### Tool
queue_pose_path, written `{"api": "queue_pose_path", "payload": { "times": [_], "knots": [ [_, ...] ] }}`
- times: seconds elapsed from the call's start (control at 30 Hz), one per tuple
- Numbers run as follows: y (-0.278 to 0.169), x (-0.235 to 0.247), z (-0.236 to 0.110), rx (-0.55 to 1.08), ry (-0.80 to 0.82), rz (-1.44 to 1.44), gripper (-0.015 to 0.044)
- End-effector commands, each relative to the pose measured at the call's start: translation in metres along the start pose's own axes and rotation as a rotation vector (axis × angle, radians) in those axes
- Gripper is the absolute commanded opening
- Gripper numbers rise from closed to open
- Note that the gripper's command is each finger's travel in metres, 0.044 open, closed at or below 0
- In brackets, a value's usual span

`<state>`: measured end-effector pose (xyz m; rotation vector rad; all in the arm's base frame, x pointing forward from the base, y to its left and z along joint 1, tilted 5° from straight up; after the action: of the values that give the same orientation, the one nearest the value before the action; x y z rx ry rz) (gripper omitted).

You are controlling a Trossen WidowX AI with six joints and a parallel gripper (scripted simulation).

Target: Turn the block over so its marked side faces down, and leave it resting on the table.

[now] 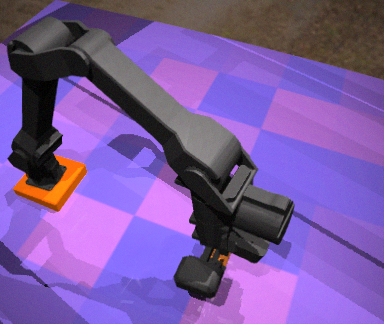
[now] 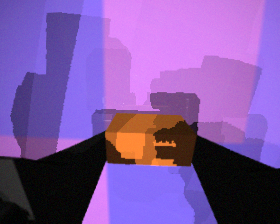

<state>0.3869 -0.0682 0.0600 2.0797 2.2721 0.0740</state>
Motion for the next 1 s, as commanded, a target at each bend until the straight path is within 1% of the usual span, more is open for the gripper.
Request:
{"api": "queue_pose_path", "payload": {
  "times": [0.0, 0.97],
  "knots": [
    [-0.001, 0.000, 0.002, -0.048, -0.003, 0.004, 0.0000],
    [-0.019, 0.003, 0.009, -0.455, -0.063, -0.001, 0.0000]
  ]
}}
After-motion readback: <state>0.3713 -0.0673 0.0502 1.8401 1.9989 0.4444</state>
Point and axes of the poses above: the point midway between the two fingers, 35 mm back from their tips, its own z axis out along the fingers, its own x axis across the jaws, y = z × x, the point moved 2 cm from there along -z, back along the fingers, and after that the axes turned 8 degrees about -z, right-handed, at the moved point
